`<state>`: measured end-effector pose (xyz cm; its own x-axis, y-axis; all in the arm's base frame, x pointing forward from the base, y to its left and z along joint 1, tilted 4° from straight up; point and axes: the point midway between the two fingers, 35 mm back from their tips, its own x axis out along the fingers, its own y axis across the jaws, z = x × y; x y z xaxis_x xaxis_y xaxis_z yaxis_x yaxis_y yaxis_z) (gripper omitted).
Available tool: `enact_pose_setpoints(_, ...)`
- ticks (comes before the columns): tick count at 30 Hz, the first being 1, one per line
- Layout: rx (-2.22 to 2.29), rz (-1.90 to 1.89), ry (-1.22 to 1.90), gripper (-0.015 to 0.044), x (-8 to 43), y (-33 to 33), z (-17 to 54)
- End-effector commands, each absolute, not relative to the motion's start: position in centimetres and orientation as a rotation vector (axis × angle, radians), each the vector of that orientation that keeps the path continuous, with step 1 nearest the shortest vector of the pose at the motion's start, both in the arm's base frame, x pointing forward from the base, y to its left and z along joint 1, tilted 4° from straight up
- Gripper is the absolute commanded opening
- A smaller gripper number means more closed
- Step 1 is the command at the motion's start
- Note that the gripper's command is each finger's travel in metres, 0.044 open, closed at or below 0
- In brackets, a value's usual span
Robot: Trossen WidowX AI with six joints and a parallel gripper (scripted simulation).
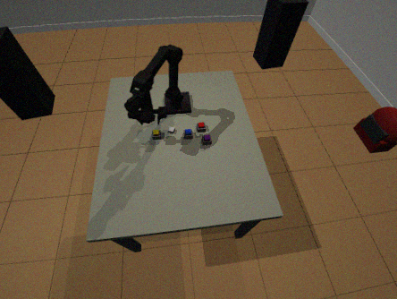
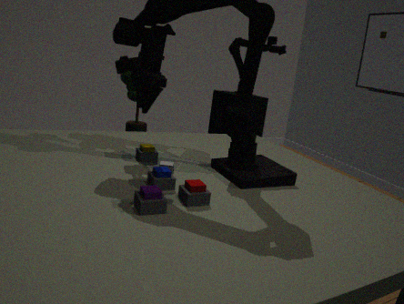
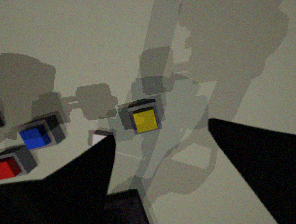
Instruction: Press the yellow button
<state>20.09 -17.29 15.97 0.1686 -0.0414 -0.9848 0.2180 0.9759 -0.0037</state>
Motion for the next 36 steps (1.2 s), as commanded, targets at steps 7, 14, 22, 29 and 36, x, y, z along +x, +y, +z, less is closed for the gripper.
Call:
enact_pose_setpoints(7, 0.090, -0.115, 1.482, 0.0400, 18.7, -15.5, 15.5)
enact_pose_setpoints(14, 0.090, -0.115, 1.482, 0.0216, 19.2, -15.6, 9.6)
enact_pose_setpoints(22, 0.090, -0.115, 1.482, 0.0020, 19.2, -15.6, 9.4)
enact_pose_setpoints(29, 0.090, -0.115, 1.482, 0.0020, 19.2, -15.6, 9.4)
enact_pose_setpoints(36, 0.090, -0.115, 1.482, 0.0020, 19.3, -15.6, 8.8)
